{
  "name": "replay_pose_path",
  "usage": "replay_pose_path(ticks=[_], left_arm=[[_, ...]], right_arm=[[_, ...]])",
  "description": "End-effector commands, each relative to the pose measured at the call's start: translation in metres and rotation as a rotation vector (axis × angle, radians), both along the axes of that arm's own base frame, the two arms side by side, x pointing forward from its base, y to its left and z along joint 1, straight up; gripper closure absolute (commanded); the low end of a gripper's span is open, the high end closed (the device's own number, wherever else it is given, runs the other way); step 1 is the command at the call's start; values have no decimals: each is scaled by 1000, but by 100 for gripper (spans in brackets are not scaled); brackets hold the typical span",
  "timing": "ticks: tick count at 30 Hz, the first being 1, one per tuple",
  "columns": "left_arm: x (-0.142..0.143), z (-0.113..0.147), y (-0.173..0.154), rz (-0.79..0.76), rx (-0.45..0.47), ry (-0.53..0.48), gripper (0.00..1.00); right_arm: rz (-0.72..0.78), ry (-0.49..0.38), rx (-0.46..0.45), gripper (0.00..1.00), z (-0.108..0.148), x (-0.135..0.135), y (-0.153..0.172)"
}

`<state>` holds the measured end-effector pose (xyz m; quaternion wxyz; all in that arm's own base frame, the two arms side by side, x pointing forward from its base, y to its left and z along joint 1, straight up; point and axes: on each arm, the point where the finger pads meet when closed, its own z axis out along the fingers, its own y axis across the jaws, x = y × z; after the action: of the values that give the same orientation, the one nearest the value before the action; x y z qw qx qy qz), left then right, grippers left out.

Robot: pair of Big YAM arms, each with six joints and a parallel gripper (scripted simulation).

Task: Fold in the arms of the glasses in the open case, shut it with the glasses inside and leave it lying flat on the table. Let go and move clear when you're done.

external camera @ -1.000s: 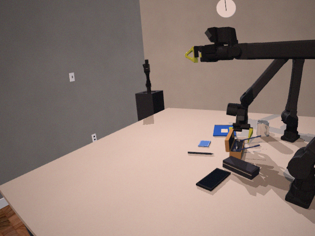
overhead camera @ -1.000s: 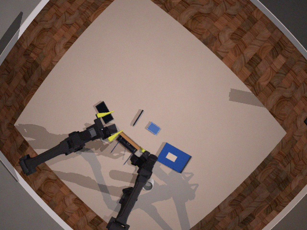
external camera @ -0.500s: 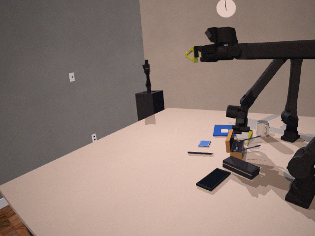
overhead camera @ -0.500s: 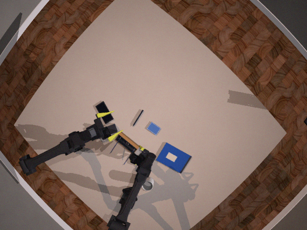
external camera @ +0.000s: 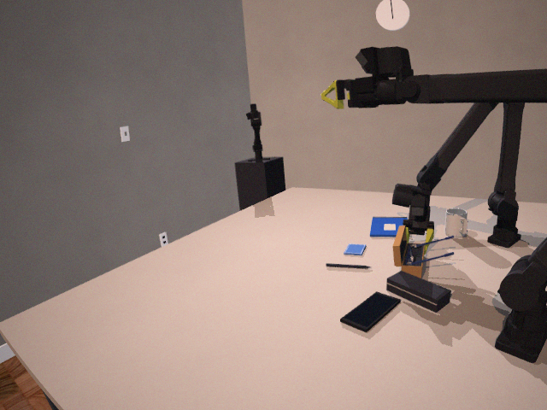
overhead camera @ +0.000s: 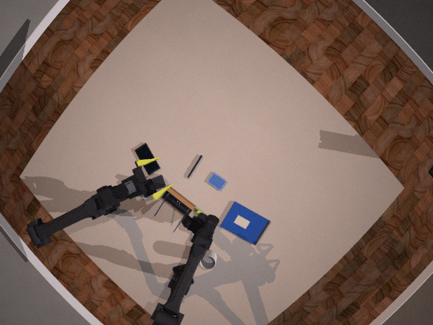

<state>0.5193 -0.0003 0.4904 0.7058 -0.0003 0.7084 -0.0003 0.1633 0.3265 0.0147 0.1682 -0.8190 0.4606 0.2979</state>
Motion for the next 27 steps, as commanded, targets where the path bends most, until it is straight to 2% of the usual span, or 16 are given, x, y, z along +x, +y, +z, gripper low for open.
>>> replay_pose_path(ticks=[1,15,16,27], left_arm=[[2,34,4,7,6,-62,0],[2,34,4,7,6,-62,0],[2,34,4,7,6,-62,100],[2,34,4,7,6,-62,100]], right_arm=[[-1,16,-14,43,-5,-2,5],[-22,29,-29,43,-5,2,-1],[-24,30,-30,43,-5,3,-1],[-32,28,-29,43,-4,6,-2]])
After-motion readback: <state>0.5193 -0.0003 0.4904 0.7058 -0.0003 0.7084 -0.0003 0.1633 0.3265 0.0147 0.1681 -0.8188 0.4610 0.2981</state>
